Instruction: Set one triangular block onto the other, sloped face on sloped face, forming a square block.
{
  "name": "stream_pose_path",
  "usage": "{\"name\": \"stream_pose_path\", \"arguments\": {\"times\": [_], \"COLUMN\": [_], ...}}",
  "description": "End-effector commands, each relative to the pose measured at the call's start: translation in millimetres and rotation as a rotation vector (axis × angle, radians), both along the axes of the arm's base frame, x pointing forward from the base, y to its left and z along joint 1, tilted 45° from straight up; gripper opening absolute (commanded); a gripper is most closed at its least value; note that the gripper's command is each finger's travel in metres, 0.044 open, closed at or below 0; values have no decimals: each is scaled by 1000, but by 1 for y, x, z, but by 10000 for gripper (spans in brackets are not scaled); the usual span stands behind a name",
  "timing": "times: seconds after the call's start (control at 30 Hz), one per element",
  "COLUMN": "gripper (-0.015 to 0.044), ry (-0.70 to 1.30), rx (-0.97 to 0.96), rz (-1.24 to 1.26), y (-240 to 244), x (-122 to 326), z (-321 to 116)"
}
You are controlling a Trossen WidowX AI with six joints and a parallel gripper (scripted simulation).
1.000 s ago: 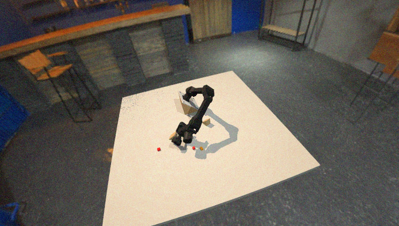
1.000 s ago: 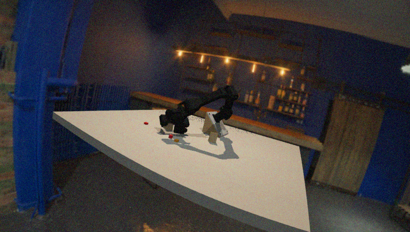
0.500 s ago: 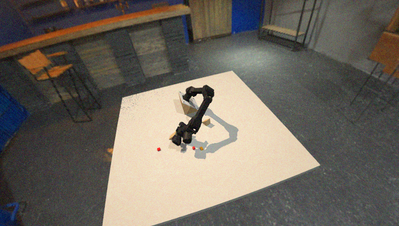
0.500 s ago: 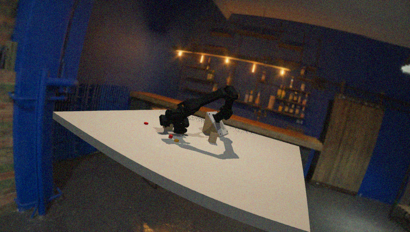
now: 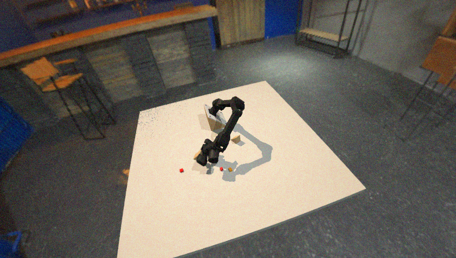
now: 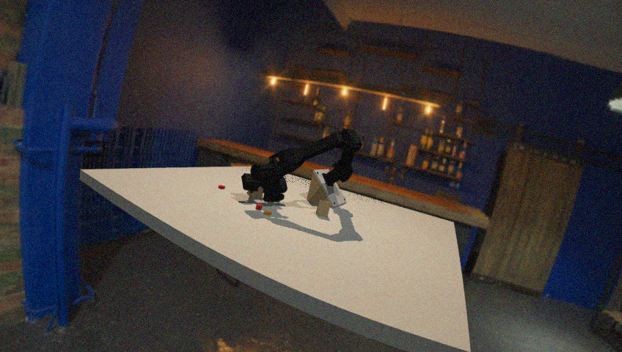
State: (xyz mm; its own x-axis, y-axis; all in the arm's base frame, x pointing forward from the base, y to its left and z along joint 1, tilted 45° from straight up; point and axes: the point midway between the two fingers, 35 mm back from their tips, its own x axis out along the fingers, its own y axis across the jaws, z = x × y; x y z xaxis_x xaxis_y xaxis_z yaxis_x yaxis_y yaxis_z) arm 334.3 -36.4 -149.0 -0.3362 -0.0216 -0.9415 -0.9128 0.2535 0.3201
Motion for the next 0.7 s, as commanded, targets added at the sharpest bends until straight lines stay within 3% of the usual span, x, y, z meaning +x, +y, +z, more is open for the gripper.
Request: {"name": "stream_pose_path", "arguments": {"times": [0.0,0.67], "gripper": [0,0], "ry": [-24,-159], "rx": [80,549], "rz": [-35,-201], "y": [-8,-46], "x": [-1,-11], "z": [2,1]}}
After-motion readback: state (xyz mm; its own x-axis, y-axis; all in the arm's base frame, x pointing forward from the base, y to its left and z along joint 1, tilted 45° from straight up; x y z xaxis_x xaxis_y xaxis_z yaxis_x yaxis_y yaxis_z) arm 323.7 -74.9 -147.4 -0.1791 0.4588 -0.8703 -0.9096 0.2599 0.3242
